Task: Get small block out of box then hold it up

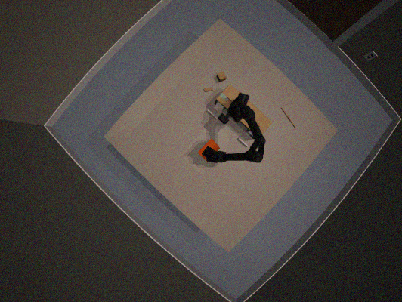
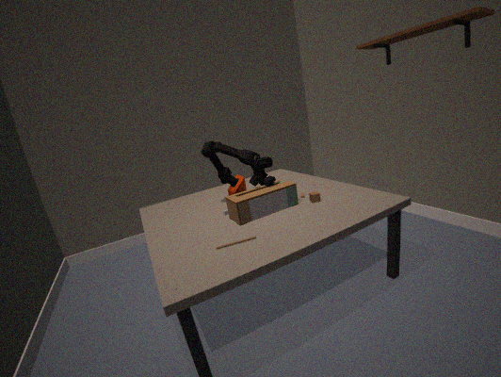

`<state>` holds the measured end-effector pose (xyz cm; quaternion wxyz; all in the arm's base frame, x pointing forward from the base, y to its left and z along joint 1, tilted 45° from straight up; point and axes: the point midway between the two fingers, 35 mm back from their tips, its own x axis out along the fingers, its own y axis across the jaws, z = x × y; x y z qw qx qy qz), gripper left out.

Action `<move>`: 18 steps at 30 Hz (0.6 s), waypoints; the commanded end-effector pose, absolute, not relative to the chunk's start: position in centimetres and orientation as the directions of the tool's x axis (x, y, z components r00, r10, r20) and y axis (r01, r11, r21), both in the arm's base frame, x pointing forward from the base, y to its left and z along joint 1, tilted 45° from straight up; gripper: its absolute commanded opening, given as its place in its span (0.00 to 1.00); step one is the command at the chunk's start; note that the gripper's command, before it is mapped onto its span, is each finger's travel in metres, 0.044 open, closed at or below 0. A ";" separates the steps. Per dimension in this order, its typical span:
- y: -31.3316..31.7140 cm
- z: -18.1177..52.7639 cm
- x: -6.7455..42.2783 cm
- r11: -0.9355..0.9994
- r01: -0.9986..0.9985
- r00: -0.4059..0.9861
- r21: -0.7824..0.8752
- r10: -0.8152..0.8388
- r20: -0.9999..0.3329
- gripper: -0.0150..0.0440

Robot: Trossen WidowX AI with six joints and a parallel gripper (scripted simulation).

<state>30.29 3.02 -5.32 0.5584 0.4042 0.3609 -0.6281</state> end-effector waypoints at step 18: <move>4.7 -6.9 30.5 -0.121 0.993 -0.050 0.000 -0.404 -0.913 0.93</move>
